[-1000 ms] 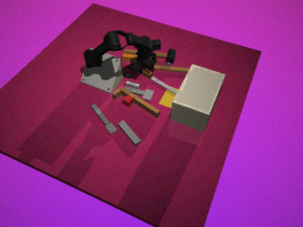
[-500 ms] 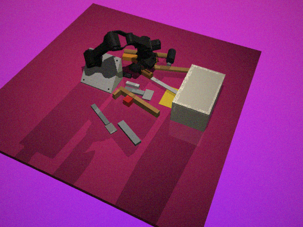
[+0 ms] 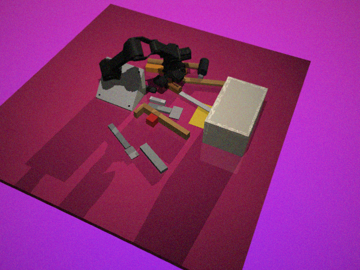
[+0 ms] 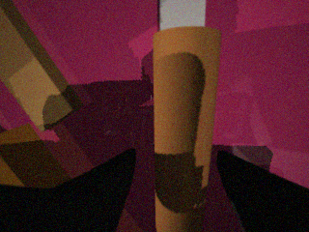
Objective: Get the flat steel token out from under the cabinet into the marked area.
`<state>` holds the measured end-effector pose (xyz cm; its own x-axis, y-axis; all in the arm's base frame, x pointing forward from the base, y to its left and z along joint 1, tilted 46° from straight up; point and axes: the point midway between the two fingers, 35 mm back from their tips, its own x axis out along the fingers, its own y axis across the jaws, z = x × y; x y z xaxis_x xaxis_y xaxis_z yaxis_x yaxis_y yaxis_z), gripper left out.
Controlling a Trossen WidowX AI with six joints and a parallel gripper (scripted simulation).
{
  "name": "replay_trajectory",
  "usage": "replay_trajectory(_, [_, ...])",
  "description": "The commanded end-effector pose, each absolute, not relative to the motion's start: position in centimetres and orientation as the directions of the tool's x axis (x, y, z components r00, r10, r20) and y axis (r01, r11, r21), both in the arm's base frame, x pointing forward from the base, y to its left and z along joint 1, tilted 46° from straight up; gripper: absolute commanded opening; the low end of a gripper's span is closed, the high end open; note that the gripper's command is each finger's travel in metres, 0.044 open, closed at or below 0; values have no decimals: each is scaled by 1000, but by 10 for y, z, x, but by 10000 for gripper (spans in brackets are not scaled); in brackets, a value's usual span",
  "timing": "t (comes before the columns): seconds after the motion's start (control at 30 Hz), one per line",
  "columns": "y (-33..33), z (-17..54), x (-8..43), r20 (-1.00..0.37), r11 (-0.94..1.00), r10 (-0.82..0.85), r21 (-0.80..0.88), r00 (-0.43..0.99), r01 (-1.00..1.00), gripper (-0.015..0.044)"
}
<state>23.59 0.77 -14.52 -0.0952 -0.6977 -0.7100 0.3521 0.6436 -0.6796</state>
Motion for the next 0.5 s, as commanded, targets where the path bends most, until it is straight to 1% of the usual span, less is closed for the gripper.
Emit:
replay_trajectory(0.0, [8,-145,236,-710,644,-698,-680,-95,352,244])
replay_trajectory(0.1, [8,-145,236,-710,644,-698,-680,-95,352,165])
replay_trajectory(0.43, [8,-145,236,-710,644,-698,-680,-95,352,98])
replay_trajectory(0.47, [8,-145,236,-710,644,-698,-680,-95,352,72])
